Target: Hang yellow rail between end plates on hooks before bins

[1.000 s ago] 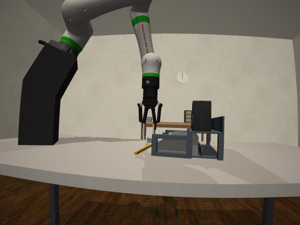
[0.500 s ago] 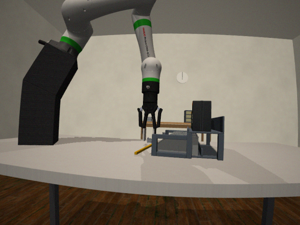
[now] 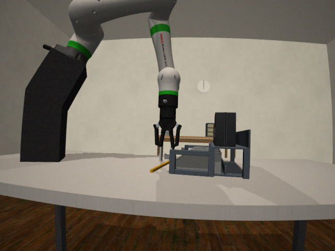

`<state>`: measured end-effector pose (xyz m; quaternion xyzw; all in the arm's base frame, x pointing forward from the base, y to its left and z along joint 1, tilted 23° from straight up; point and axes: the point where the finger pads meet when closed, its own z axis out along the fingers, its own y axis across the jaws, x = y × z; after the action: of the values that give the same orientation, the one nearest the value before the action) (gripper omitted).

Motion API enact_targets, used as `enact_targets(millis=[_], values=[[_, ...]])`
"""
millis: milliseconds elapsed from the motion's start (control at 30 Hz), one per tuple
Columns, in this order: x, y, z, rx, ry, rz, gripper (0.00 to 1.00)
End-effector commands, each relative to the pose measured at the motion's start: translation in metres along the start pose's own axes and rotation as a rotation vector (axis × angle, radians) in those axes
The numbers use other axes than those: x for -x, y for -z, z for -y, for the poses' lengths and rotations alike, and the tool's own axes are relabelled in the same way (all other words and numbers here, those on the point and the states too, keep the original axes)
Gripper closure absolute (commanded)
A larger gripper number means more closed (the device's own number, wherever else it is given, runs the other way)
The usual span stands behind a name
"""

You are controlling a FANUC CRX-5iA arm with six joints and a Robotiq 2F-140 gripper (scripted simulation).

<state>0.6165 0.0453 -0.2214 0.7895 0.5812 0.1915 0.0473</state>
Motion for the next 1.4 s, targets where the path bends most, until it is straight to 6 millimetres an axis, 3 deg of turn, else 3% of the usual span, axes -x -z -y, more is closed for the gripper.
enact_targets(millis=[0, 1000, 1033, 1367], values=[[0.0, -0.0058, -0.0002, 0.0, 0.0, 0.0, 0.7], [0.0, -0.0108, -0.0002, 0.0, 0.0, 0.0, 0.7], [0.0, -0.0108, -0.0002, 0.0, 0.0, 0.0, 1.0], [0.0, -0.0108, -0.0002, 0.0, 0.0, 0.0, 1.0]])
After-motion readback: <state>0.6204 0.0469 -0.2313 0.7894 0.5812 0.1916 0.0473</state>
